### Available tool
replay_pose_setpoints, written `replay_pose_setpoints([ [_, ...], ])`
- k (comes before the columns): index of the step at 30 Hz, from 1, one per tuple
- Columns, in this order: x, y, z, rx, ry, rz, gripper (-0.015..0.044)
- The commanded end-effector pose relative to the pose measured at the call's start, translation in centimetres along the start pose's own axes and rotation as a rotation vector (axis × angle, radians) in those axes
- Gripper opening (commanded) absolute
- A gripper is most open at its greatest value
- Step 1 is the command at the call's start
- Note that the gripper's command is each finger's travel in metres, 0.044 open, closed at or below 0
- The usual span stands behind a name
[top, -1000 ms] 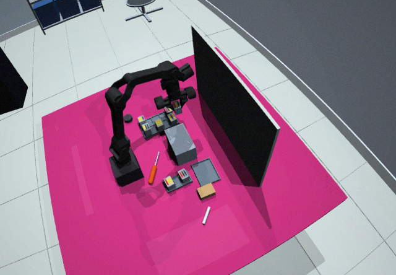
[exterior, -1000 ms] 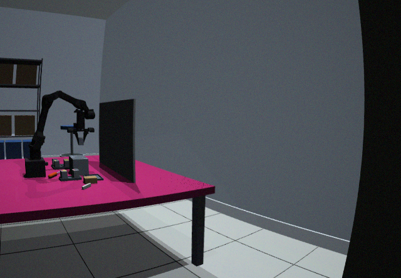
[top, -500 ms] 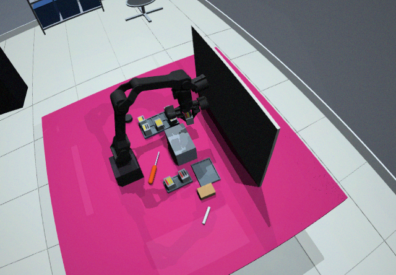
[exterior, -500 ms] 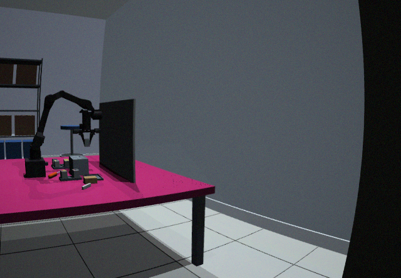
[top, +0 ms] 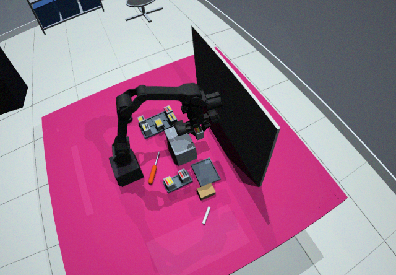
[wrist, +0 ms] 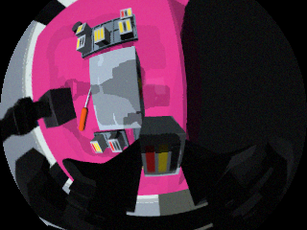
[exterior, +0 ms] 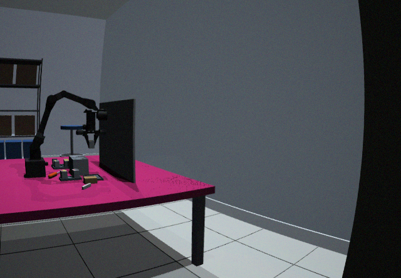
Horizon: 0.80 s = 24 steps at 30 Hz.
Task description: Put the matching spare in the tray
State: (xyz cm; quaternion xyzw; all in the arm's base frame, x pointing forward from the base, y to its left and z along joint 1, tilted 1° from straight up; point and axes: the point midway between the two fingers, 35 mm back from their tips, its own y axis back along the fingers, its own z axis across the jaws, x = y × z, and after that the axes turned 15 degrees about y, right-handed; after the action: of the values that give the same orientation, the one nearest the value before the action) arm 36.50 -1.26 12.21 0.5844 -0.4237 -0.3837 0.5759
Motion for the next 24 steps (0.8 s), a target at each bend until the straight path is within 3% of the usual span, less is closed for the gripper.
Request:
replay_pose_setpoints([
  [1, 2.4, -0.3, 0.8, -0.012, 0.011, -0.005, 0.0],
  [14, 9.5, -0.3, 4.1, -0.016, 0.079, -0.001, 0.0],
  [24, 9.9, -0.8, 4.2, -0.016, 0.084, -0.001, 0.0],
])
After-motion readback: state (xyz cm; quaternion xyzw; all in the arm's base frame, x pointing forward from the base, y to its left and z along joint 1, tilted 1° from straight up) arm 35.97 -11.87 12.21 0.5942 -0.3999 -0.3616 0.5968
